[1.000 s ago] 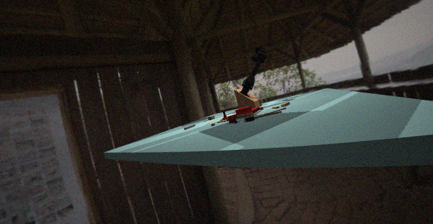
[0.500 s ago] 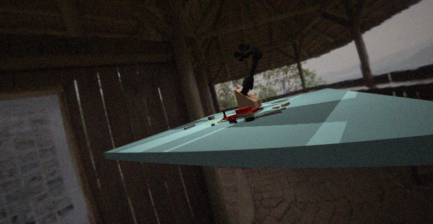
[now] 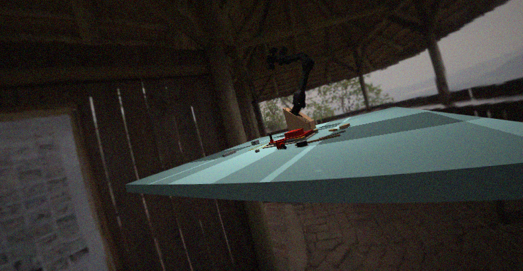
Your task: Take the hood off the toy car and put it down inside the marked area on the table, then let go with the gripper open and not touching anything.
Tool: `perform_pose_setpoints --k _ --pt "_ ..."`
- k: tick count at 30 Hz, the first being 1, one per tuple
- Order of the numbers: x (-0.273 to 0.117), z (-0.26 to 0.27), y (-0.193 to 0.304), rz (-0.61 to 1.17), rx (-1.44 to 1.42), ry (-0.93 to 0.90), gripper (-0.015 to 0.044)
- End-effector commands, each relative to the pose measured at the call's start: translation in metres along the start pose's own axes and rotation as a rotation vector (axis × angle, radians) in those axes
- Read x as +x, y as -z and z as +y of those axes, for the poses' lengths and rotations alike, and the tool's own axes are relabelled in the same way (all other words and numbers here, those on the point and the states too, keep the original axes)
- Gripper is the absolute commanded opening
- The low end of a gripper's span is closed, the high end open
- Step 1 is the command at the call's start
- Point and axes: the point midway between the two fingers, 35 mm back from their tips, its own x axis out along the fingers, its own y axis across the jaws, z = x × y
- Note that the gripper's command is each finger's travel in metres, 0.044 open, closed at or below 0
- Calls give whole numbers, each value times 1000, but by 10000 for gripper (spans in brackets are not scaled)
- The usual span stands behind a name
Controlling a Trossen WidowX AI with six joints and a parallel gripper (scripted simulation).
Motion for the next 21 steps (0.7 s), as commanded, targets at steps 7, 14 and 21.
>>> perform_pose_setpoints --k 7,14,21 --pt "-15 0 -124 -250 80 -74 440" --pt "-40 15 -218 -458 181 -194 440" --pt "-93 35 -320 -673 275 -375 440"
